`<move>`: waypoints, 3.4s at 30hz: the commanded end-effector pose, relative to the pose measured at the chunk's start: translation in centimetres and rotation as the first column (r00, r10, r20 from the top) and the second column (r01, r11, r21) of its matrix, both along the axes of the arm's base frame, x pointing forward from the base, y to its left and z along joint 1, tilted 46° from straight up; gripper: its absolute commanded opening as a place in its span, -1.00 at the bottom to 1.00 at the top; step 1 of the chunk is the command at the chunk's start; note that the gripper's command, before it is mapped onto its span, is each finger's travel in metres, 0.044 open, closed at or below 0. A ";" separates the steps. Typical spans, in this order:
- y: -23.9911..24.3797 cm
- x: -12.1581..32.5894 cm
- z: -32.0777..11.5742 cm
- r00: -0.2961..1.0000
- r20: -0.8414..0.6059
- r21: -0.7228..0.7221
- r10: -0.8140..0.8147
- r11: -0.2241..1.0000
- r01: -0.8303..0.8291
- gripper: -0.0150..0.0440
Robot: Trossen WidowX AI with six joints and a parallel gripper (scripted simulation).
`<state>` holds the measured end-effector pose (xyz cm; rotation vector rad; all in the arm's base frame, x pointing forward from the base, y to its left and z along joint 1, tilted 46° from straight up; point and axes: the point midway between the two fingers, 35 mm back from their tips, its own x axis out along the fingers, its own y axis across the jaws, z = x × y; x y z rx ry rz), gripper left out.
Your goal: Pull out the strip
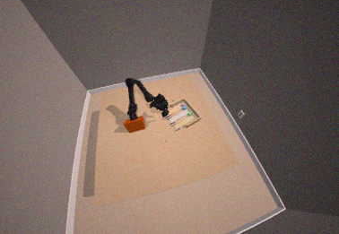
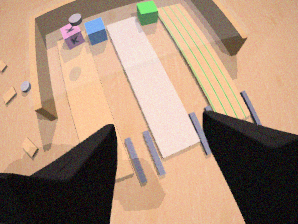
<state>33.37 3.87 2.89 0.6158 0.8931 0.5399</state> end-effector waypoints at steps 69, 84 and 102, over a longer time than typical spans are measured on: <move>15.0 -1.4 -5.7 0.746 -0.310 -0.025 0.589 0.779 -0.626 -0.49; 15.0 -1.4 -5.7 0.746 -0.310 -0.025 0.589 0.779 -0.626 -0.49; 15.1 -1.4 -5.9 0.746 -0.310 -0.025 0.589 0.779 -0.626 -0.49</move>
